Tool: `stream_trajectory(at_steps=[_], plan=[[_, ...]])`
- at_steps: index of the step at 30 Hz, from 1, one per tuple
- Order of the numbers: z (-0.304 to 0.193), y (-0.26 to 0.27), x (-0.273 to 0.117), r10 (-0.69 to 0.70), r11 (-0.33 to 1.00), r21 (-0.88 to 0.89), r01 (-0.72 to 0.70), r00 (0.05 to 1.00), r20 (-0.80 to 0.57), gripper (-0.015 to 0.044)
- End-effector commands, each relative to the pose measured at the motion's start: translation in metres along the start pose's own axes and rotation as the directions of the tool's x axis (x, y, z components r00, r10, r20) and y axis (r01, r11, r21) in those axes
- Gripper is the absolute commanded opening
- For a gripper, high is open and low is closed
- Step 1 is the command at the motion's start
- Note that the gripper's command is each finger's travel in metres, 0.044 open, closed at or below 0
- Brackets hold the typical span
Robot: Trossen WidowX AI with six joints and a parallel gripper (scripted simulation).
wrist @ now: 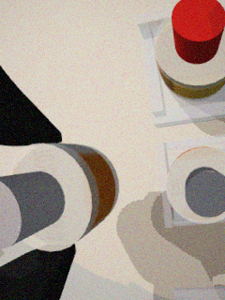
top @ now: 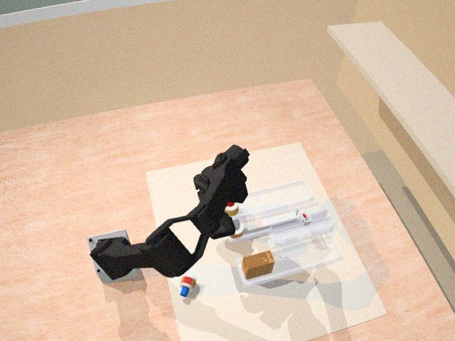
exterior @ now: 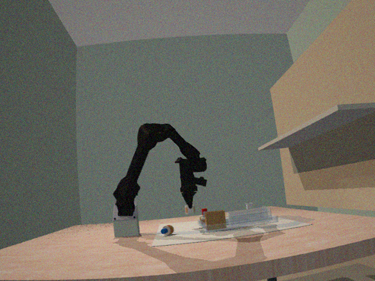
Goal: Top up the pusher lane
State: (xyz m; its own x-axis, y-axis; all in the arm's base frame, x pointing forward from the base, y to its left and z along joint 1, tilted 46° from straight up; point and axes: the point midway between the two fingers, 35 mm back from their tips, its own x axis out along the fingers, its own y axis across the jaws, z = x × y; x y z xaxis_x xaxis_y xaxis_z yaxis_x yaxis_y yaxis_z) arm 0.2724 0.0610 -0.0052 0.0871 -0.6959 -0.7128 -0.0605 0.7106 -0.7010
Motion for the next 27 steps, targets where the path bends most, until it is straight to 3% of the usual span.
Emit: stream_trajectory(at_steps=[1,13,27], plan=[[0.013,-0.009,0.013,-0.011,1.0,-0.006,0.011,1.0,-0.004,0.0],[0.015,-0.009,0.037,-0.012,1.0,-0.006,0.012,1.0,-0.004,0.0],[0.018,-0.009,0.037,-0.012,1.0,-0.006,0.012,1.0,-0.004,0.0]])
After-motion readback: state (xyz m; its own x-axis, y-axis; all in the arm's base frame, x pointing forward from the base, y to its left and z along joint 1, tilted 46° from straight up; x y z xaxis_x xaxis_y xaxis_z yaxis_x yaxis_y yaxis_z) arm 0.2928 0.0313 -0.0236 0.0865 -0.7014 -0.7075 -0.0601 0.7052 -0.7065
